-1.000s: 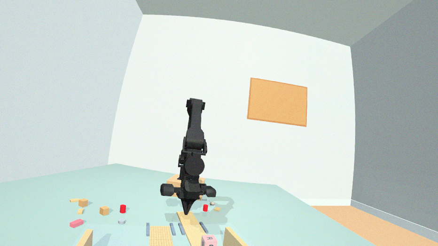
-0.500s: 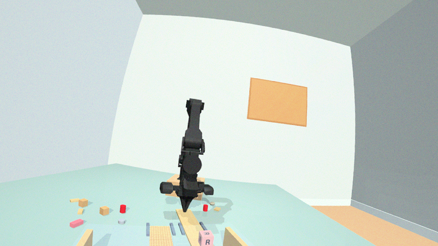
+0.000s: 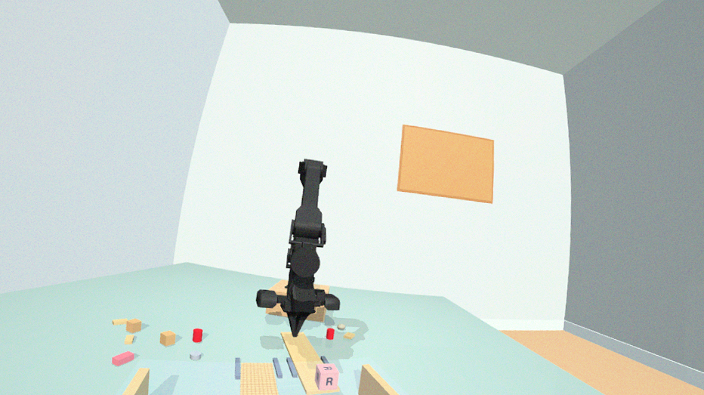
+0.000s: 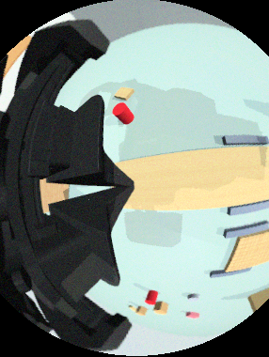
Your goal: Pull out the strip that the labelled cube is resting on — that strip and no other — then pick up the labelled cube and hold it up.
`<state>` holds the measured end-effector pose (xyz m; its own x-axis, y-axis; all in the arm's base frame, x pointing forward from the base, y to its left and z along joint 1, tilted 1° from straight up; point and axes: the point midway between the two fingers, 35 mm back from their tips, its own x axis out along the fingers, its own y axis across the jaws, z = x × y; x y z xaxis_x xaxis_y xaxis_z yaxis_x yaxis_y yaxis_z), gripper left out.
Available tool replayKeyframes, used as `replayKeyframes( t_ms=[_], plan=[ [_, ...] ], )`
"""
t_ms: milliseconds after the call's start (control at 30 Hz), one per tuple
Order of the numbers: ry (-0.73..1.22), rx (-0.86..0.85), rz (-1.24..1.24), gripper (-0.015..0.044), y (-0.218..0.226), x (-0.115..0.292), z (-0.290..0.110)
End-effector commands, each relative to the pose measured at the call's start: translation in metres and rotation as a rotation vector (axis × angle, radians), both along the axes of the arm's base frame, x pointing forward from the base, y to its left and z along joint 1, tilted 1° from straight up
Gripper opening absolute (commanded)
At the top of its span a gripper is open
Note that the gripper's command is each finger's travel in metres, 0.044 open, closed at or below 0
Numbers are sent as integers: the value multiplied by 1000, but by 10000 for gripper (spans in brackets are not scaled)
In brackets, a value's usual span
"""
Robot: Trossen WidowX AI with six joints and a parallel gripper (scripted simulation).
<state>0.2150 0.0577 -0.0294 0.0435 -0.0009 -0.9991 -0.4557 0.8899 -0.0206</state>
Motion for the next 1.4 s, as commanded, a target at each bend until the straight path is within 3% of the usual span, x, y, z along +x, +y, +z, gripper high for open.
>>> replayKeyframes(
  t_ms=[0,367,1367],
  plan=[
    [26,-6,4,0,-4,-13,-4],
    [27,-6,4,0,-11,-26,-4],
    [4,-1,0,0,-9,-18,1]
  ],
)
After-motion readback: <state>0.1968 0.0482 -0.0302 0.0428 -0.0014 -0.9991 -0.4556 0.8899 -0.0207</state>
